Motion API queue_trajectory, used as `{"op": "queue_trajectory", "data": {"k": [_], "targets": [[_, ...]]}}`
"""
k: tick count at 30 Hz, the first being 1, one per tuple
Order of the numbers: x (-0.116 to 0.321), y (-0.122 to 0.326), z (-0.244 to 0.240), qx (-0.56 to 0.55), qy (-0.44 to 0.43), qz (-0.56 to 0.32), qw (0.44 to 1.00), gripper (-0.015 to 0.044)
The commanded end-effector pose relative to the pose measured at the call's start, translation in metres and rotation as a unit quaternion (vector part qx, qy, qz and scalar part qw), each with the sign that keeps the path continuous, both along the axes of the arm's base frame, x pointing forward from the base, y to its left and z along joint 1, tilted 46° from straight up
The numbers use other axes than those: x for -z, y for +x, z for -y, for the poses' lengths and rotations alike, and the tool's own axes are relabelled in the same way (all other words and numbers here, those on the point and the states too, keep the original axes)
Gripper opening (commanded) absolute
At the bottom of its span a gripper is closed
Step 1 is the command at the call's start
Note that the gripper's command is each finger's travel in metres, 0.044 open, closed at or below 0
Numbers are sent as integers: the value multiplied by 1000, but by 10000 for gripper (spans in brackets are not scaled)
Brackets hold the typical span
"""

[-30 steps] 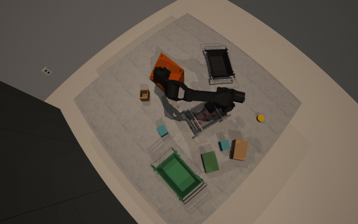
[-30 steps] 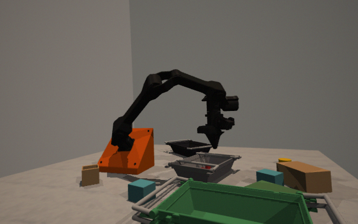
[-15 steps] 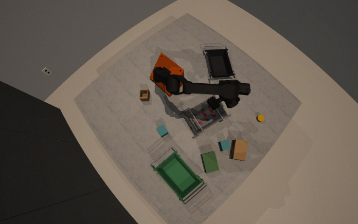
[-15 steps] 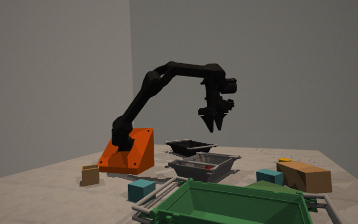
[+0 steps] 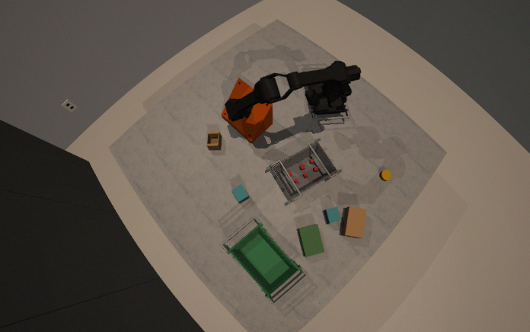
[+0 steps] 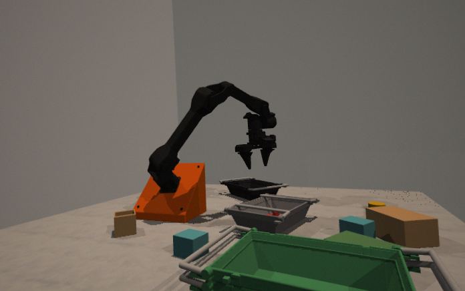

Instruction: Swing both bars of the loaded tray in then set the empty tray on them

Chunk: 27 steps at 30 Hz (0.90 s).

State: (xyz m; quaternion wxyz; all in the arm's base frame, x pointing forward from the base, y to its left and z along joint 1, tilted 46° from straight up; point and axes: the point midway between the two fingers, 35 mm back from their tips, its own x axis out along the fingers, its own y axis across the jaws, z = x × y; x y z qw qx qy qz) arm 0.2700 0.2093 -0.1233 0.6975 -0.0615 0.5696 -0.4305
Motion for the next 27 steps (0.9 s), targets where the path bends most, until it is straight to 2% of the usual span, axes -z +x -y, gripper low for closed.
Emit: {"op": "queue_trajectory", "data": {"k": [1,6,16,27], "targets": [[35,-51,-12,37,-9,23,999,440],[69,-114,-16,80,-24,60,995,440],[75,-116,-12,81,-24,62,994,440],[121,-118,33,81,-25,62,994,440]]}}
